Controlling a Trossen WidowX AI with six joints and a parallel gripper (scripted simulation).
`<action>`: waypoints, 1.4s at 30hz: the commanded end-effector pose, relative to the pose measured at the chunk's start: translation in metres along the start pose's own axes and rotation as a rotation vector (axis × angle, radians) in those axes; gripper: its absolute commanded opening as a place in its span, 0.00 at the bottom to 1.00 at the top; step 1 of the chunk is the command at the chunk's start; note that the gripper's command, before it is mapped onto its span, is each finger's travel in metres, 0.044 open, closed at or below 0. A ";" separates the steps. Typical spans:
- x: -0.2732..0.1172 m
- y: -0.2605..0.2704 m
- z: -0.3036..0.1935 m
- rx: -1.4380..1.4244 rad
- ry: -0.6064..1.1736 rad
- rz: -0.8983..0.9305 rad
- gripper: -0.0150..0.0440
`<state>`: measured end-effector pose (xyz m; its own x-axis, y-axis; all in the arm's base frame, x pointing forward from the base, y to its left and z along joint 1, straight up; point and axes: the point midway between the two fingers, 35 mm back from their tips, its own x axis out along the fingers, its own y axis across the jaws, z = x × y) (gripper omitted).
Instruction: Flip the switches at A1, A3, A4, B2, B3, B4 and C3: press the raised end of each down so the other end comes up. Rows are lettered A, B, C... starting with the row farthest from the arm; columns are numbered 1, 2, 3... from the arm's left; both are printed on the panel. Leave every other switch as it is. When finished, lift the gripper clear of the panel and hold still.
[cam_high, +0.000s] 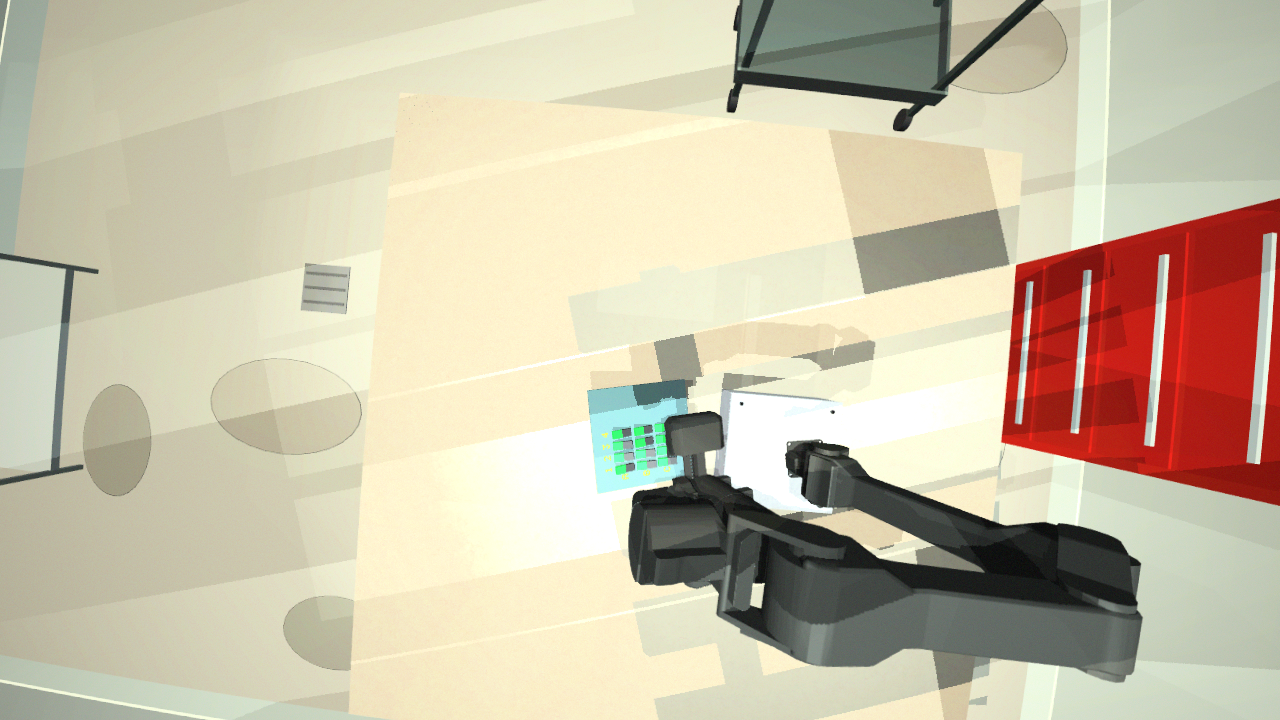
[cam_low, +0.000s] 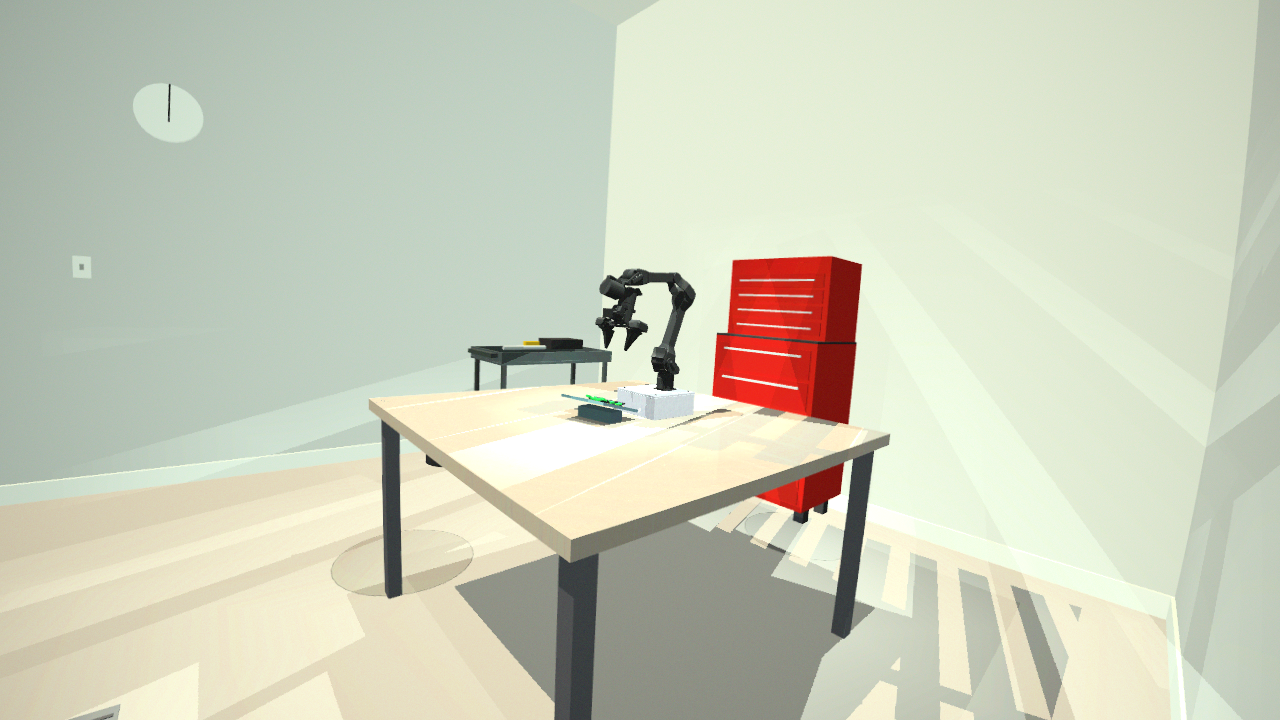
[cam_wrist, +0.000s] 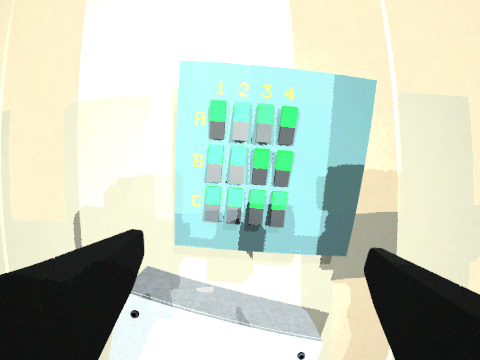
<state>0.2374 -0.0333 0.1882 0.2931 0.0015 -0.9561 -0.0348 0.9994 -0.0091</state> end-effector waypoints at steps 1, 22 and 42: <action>0.003 0.000 0.002 0.000 0.001 0.000 0.89; 0.140 0.032 0.041 -0.004 0.045 0.008 0.25; 0.164 0.033 0.041 -0.004 0.045 0.008 0.25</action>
<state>0.3238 0.0015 0.0473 0.2527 0.0117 -0.9675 -0.0454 0.9990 0.0002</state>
